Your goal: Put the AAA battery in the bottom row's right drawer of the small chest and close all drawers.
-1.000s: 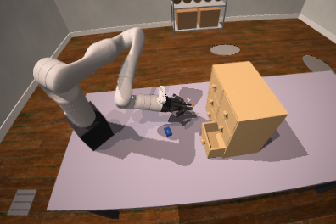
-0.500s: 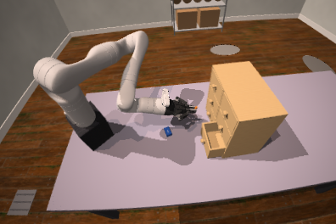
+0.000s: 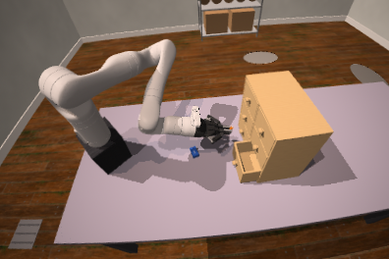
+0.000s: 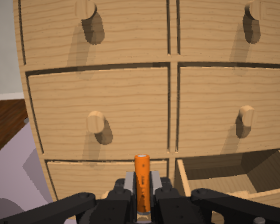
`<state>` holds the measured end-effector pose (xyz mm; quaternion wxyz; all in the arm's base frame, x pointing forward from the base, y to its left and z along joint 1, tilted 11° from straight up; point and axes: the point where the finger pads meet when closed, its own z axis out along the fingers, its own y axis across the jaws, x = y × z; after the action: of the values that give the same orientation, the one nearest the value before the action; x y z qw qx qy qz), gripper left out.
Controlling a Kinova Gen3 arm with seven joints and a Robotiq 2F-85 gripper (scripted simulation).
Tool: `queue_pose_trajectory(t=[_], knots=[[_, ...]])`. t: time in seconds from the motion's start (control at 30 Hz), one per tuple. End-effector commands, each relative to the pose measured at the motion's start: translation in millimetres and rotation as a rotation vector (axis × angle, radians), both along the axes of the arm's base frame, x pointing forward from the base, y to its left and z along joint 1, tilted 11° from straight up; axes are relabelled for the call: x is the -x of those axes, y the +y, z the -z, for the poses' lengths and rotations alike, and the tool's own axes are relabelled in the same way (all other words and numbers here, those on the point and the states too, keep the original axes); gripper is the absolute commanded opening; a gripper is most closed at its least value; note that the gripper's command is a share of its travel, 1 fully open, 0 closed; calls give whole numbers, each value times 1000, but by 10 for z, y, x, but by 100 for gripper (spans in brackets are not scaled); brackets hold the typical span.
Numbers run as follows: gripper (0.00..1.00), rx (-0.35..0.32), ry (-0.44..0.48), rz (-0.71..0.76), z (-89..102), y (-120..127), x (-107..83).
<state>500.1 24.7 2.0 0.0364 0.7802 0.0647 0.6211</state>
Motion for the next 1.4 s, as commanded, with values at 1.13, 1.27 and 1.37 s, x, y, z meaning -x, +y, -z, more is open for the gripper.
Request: queue_pose_trajectory(t=[1.13, 1.27, 1.37], knots=[[5, 3, -1, 9, -106, -509, -329], [5, 3, -1, 9, -117, -556, -363], [5, 3, -1, 9, -124, -588, -386]])
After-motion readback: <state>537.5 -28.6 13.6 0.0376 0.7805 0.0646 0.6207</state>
